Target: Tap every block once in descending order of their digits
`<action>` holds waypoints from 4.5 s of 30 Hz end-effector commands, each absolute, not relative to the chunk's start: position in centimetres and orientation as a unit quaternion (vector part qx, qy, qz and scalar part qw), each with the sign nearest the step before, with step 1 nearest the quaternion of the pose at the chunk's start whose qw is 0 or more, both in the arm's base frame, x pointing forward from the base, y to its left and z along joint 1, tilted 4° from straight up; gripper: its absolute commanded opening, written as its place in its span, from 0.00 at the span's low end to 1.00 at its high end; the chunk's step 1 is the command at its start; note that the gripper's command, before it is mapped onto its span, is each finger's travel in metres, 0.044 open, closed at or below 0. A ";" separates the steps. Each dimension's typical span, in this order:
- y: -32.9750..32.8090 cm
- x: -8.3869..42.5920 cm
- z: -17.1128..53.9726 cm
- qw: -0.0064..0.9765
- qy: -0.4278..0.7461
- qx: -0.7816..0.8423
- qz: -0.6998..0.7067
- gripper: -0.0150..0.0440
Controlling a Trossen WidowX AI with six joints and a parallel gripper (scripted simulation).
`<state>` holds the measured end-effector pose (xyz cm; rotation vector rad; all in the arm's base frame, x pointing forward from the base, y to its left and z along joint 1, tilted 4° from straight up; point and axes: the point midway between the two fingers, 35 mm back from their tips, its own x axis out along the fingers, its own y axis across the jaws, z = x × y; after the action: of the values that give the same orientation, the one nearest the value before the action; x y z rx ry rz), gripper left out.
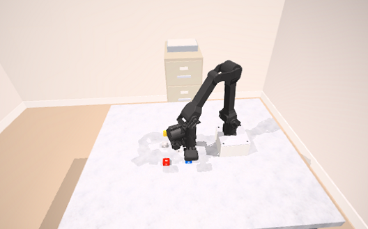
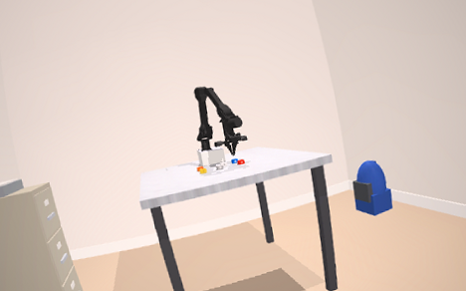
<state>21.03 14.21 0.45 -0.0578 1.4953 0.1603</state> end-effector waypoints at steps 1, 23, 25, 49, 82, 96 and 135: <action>14.1 20.9 -0.3 0.728 0.681 -0.026 0.068 0.29; 14.0 20.8 1.0 0.728 0.681 -0.026 0.068 0.29; 14.0 20.8 1.3 0.728 0.681 -0.026 0.068 0.29; 4.5 35.0 9.8 0.733 0.677 -0.030 0.065 0.29; 5.1 35.8 -0.7 0.733 0.677 -0.030 0.065 0.29; 5.0 35.6 1.7 0.733 0.677 -0.030 0.065 0.29; -5.7 24.2 0.2 0.729 0.681 -0.033 0.062 0.29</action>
<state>24.45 -5.86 1.73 -0.0745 1.5012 0.1343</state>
